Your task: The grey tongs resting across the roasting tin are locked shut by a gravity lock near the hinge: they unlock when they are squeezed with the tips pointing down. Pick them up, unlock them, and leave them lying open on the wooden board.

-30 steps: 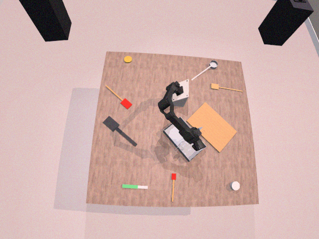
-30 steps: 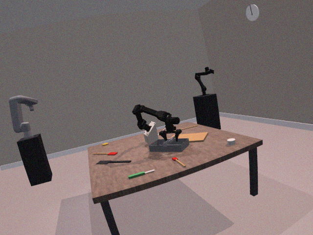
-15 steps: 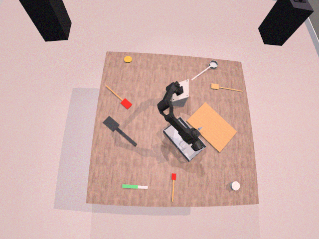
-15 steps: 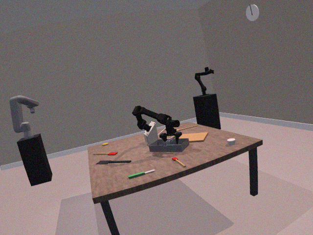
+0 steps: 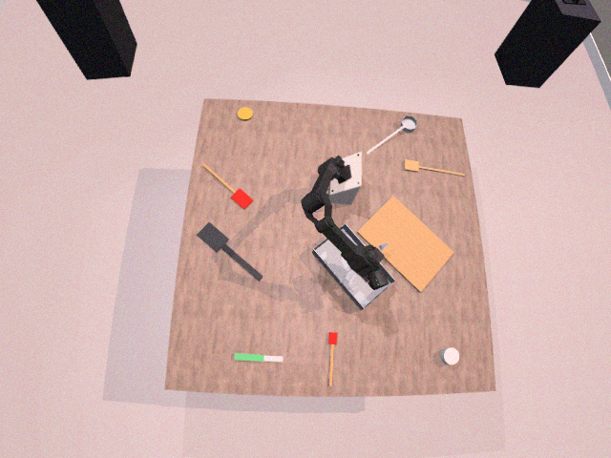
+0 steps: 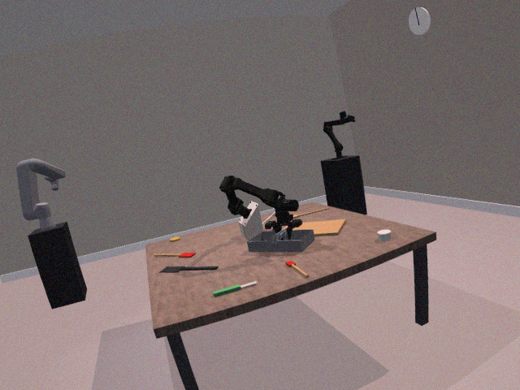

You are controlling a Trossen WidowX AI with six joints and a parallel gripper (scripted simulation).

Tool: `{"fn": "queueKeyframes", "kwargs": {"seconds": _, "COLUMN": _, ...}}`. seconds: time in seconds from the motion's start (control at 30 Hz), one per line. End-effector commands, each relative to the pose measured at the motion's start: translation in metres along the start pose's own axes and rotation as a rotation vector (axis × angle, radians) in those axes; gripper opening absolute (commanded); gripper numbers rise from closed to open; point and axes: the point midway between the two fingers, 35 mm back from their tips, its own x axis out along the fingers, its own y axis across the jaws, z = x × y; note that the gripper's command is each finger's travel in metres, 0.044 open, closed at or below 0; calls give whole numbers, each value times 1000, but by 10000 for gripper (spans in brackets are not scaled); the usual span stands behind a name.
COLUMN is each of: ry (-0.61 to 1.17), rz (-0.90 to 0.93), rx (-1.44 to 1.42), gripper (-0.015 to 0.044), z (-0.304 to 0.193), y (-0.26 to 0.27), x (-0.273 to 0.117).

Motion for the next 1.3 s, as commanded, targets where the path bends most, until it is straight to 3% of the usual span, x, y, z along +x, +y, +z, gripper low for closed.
{"fn": "queueKeyframes", "kwargs": {"seconds": 0.0, "ry": 0, "rz": -1, "rx": 1, "gripper": 105, "z": 0, "y": 0, "x": 0}}
{"fn": "queueKeyframes", "kwargs": {"seconds": 0.43, "ry": 0, "rz": -1, "rx": 1, "gripper": 18, "z": 0, "y": 0, "x": 0}}
{"fn": "queueKeyframes", "kwargs": {"seconds": 0.67, "ry": -1, "rz": -2, "rx": 0, "gripper": -150, "z": -1, "y": -2, "x": -8}}
{"fn": "queueKeyframes", "kwargs": {"seconds": 1.0, "ry": -2, "rz": 0, "rx": -7, "gripper": -150, "z": 1, "y": -1, "x": -125}}
{"fn": "queueKeyframes", "kwargs": {"seconds": 1.27, "ry": -2, "rz": 1, "rx": -8, "gripper": -150, "z": 1, "y": -1, "x": -127}}
